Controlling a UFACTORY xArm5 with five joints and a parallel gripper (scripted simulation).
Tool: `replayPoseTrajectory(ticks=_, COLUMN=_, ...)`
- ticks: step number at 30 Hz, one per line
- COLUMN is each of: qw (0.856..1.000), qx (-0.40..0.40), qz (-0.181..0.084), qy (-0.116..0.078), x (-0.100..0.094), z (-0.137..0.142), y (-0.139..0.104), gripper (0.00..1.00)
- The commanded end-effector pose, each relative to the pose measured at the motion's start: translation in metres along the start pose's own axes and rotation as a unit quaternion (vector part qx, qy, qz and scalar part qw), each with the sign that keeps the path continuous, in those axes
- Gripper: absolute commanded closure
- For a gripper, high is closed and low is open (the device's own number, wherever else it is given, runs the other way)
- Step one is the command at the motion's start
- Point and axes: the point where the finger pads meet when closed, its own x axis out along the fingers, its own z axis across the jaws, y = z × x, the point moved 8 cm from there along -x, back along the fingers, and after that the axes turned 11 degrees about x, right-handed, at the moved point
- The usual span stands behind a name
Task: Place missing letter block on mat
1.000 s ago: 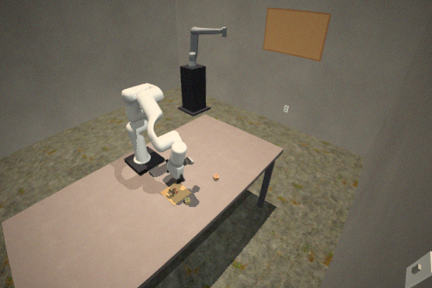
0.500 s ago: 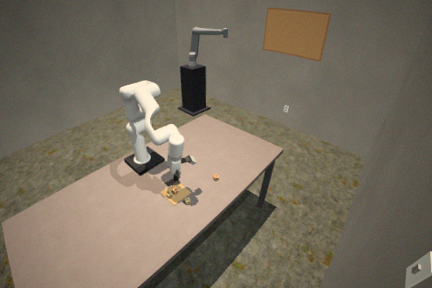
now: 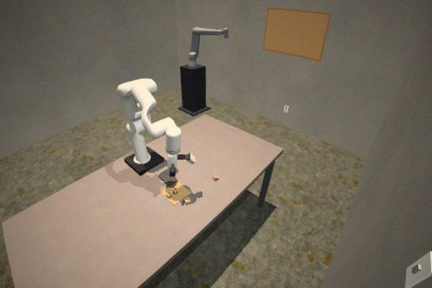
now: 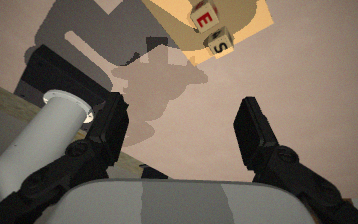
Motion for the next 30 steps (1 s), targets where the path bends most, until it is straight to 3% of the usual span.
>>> replayPoseTrajectory(ticks=1, qw=0.998, qx=0.068, qz=0.014, qy=-0.010, x=-0.013, z=-0.004, y=-0.004, gripper=0.00)
replayPoseTrajectory(ticks=7, qw=0.993, qx=0.114, qz=0.022, qy=-0.015, x=-0.021, z=-0.006, y=-0.007, gripper=0.00)
replayPoseTrajectory(ticks=22, qw=0.952, qx=0.300, qz=0.061, qy=-0.026, x=-0.051, z=-0.019, y=-0.021, gripper=0.00)
replayPoseTrajectory(ticks=24, qw=0.952, qx=0.300, qz=0.061, qy=-0.026, x=-0.051, z=-0.019, y=-0.021, gripper=0.00)
replayPoseTrajectory(ticks=25, qw=0.940, qx=0.332, qz=0.069, qy=-0.026, x=-0.057, z=-0.021, y=-0.023, gripper=0.00)
replayPoseTrajectory(ticks=30, qw=0.921, qx=0.380, qz=0.081, qy=-0.026, x=-0.064, z=-0.025, y=-0.028, gripper=0.00)
